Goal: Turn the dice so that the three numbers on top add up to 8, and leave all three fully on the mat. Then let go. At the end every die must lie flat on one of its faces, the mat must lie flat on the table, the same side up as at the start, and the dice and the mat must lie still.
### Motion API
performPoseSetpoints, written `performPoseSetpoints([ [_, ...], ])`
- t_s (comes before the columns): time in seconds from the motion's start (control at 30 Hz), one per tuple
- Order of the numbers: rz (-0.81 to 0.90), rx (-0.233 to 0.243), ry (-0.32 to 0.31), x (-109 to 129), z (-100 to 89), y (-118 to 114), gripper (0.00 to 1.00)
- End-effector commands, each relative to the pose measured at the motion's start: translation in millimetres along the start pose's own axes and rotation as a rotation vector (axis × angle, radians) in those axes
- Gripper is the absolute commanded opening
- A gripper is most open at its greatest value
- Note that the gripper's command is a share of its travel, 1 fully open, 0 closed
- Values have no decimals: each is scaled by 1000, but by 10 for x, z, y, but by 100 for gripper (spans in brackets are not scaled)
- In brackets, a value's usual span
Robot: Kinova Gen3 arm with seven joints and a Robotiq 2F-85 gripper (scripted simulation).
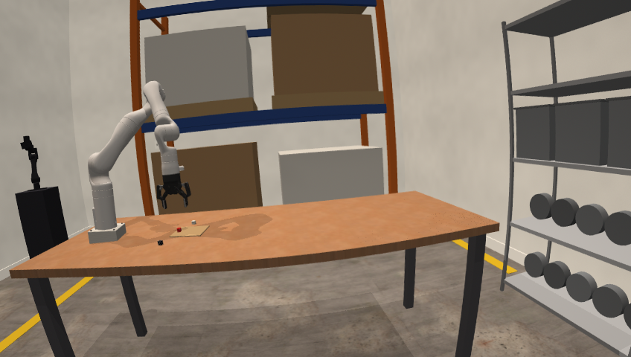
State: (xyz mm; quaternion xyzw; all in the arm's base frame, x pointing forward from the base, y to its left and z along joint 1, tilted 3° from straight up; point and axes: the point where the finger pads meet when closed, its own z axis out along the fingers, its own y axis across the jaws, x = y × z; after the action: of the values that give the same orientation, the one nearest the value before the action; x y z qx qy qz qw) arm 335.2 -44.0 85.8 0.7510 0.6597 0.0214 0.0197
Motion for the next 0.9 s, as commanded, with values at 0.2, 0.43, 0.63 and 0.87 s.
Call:
performPoseSetpoints([
  [0.2,7,-1,0,4,-2,5,100],
  [0.43,28,-1,0,15,0,11,100],
  [0.63,80,0,1,43,5,26,100],
  [0.87,165,0,1,89,14,51,100],
])
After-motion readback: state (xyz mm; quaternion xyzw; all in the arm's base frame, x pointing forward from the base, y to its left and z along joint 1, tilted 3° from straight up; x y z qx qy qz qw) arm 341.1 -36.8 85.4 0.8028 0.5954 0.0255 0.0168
